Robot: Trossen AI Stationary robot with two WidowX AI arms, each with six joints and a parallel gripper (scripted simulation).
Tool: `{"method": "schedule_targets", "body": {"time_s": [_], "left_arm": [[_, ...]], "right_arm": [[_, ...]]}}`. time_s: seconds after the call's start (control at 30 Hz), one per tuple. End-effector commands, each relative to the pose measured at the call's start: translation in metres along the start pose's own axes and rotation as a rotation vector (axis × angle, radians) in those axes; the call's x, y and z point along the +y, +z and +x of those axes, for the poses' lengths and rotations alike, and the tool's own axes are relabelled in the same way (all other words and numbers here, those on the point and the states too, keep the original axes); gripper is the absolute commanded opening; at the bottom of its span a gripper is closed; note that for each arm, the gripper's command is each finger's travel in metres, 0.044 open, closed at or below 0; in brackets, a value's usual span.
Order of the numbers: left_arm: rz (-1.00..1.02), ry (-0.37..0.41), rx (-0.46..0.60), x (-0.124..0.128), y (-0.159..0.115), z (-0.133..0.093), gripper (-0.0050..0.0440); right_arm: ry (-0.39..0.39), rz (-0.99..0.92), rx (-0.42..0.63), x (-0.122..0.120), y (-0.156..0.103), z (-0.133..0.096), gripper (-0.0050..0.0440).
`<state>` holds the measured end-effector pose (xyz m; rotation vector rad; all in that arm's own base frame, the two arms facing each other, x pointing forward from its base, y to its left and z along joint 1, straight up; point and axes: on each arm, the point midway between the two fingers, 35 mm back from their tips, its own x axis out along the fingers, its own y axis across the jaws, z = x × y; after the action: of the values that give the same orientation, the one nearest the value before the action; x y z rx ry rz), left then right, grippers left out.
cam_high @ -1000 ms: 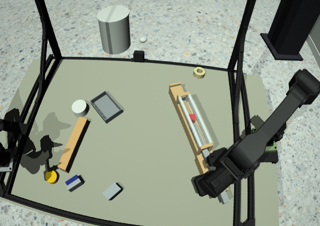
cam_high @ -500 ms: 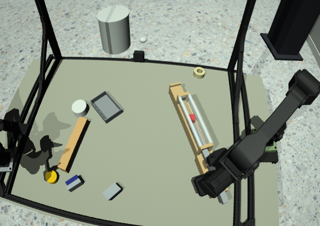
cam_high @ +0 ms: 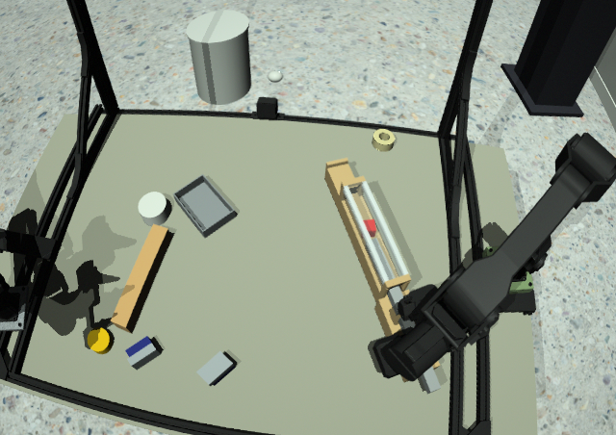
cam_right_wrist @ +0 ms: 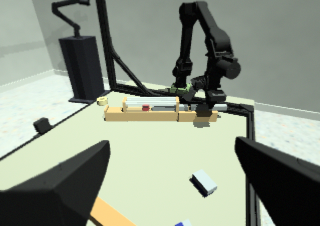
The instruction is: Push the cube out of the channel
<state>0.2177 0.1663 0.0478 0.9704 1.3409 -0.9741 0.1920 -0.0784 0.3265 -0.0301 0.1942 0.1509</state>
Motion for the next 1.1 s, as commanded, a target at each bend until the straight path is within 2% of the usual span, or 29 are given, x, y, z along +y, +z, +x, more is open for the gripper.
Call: {"method": "schedule_targets", "body": {"time_s": [0.0,0.07,0.13,0.3,0.37,0.8,0.87,1.0,1.07], "left_arm": [[0.000,0.004,0.001,0.001,0.000,-0.003,0.0200],[0.000,0.003,0.002,0.002,-0.001,-0.014,0.0200],[0.000,0.003,0.002,0.002,-0.001,-0.014,0.0200],[0.001,0.001,0.003,0.001,0.001,-0.064,0.0200],[0.001,0.001,0.003,-0.001,0.001,-0.073,0.0200],[0.004,-0.007,-0.003,-0.002,0.001,-0.069,0.0200],[0.003,-0.006,-0.002,0.000,-0.012,-0.069,0.0200],[0.001,0.000,0.002,0.001,-0.062,-0.068,0.0200],[0.001,0.001,0.003,0.000,-0.068,-0.068,0.0200]], "right_arm": [[-0.004,-0.004,0.002,0.000,0.000,0.000,0.0400],[-0.004,-0.004,0.002,0.000,0.000,0.000,0.0400],[-0.004,-0.004,0.002,0.000,0.000,0.000,0.0400],[-0.004,-0.004,0.002,0.000,0.000,0.000,0.0400],[-0.004,-0.004,0.002,0.000,0.000,0.000,0.0400],[-0.004,-0.004,0.002,0.000,0.000,0.000,0.0400],[-0.004,-0.004,0.002,0.000,0.000,0.000,0.0400],[-0.004,-0.004,0.002,0.000,0.000,0.000,0.0400],[-0.004,-0.004,0.002,0.000,0.000,0.000,0.0400]]}}
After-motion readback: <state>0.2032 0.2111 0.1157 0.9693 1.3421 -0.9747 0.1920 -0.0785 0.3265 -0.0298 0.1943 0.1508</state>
